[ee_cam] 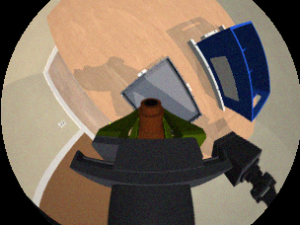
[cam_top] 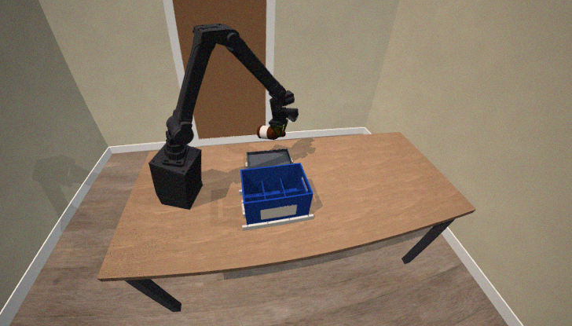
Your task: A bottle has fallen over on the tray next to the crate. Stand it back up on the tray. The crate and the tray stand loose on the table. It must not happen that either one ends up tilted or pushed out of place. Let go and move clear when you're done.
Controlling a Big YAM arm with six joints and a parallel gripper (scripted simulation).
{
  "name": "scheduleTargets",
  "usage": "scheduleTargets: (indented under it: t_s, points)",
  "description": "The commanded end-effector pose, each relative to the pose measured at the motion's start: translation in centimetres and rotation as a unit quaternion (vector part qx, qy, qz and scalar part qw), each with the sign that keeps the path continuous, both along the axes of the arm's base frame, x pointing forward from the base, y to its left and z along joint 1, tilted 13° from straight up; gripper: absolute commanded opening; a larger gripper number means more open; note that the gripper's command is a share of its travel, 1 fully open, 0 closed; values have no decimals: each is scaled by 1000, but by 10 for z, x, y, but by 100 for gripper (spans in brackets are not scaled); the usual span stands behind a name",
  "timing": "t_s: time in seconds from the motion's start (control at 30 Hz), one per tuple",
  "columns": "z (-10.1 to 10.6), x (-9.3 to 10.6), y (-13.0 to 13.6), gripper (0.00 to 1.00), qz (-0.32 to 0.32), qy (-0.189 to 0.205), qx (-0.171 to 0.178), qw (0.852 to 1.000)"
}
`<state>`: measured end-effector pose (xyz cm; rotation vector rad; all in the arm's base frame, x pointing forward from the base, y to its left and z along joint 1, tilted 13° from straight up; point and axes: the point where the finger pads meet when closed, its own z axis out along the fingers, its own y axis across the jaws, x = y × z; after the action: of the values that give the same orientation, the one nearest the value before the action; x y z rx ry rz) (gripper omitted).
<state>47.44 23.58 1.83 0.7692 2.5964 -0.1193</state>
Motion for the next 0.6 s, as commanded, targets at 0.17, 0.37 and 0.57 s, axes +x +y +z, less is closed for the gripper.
scheduleTargets:
  t_s: [0.17,0.37,0.57]
  points:
    - [34,10,20,0,3,-61,14,998]
    - [30,5,17,0,3,-67,5,998]
    - [34,8,19,0,1,-82,1,997]
